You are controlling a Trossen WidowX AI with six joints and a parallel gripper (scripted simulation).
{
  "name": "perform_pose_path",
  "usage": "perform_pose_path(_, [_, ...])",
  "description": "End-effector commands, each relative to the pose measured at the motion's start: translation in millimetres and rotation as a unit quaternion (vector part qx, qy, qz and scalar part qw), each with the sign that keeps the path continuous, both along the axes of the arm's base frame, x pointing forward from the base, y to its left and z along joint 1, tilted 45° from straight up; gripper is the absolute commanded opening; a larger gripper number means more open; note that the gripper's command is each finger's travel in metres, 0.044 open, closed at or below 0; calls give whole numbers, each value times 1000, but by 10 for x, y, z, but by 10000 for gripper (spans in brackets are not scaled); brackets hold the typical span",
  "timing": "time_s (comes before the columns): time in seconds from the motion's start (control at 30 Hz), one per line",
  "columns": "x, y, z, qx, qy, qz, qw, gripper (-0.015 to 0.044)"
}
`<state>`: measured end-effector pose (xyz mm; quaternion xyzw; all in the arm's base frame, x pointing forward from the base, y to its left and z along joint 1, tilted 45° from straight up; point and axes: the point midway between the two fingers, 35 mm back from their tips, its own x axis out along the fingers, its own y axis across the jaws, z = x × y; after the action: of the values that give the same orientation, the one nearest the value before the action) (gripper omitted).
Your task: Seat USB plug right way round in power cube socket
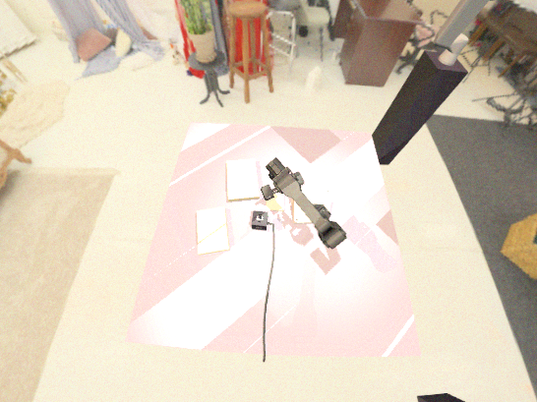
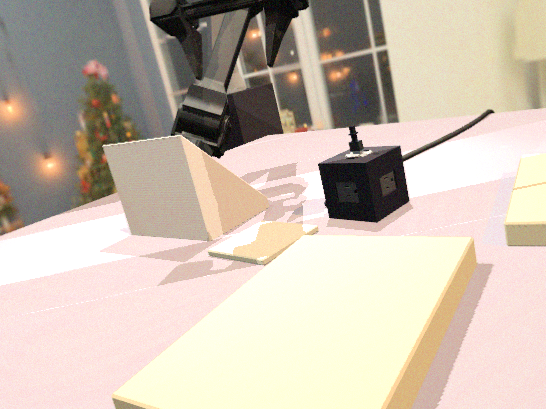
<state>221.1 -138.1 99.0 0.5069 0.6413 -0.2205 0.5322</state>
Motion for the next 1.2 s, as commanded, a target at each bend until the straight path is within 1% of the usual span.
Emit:
perform_pose_path(0.0, [494,532,16,92,79,-94,988,440])
perform_pose_path(0.17, [796,1013,57,160,179,-178,954,440])
perform_pose_path(0.23, [853,1129,68,173,206,-196,943,440])
perform_pose_path(0.6, [845,1164,86,174,207,-197,942,440])
perform_pose_path(1.17, [837,1279,-30,174,207,-197,942,440])
